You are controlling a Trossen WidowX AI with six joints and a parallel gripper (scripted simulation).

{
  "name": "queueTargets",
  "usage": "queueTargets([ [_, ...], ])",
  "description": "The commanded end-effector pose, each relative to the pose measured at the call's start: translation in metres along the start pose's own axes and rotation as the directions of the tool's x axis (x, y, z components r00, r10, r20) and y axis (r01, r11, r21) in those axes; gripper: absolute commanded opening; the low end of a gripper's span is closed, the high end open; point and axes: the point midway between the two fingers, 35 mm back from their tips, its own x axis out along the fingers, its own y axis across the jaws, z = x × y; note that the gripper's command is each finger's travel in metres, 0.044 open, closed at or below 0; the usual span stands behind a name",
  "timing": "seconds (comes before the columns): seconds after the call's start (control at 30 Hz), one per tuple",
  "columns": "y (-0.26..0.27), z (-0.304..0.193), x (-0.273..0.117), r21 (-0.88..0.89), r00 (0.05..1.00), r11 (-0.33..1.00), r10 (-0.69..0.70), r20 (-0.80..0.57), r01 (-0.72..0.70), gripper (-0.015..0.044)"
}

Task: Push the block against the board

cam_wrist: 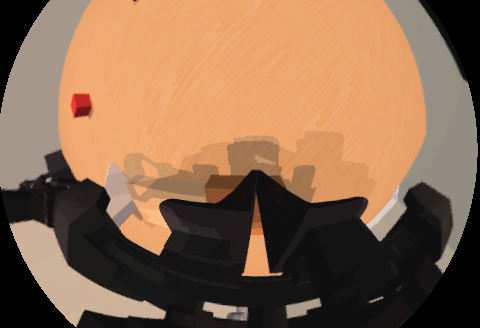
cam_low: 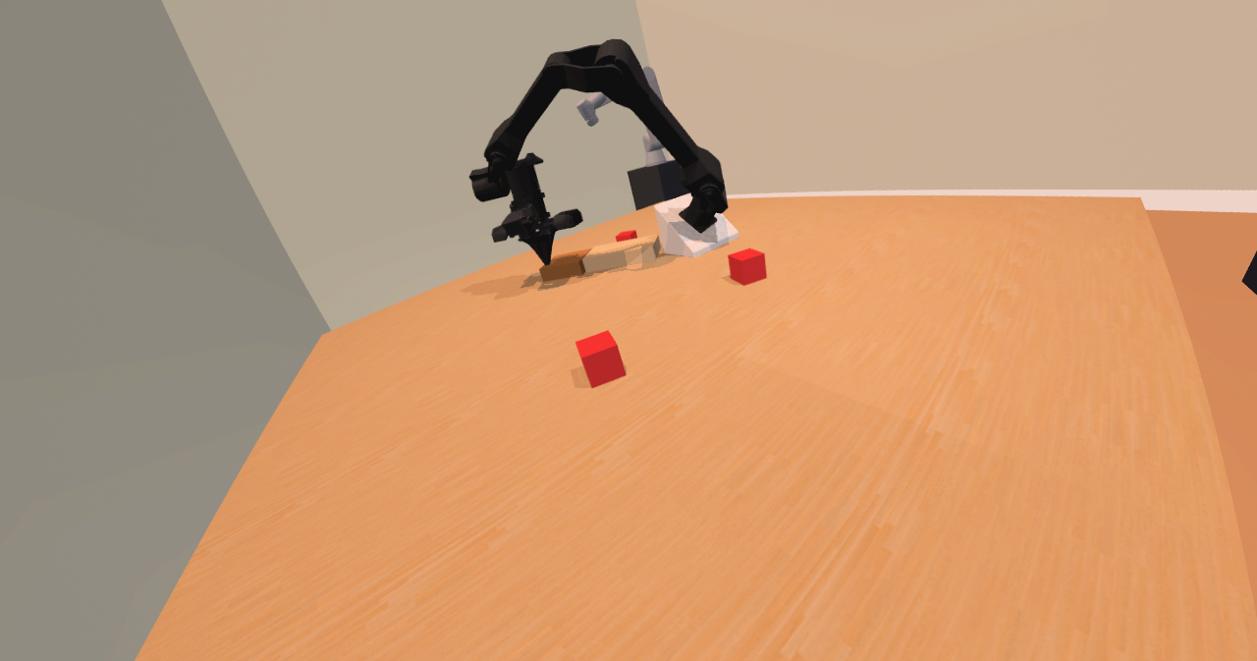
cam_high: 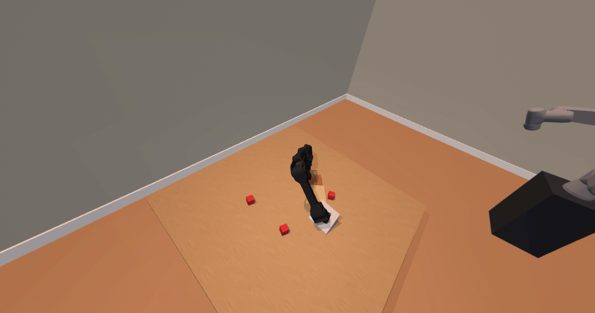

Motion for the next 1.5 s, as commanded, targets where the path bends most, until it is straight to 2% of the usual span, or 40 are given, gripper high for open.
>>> queueTargets([
  [0.0,0.008,0.000,0.039,0.003,0.999,0.999,0.032,-0.001,-0.032,0.0000],
  [1.0,0.008,-0.038,0.038,0.004,1.000,1.000,0.030,-0.004,-0.030,0.0000],
  [1.47,0.006,-0.020,0.038,0.004,1.000,1.000,0.029,-0.004,-0.029,0.0000],
])
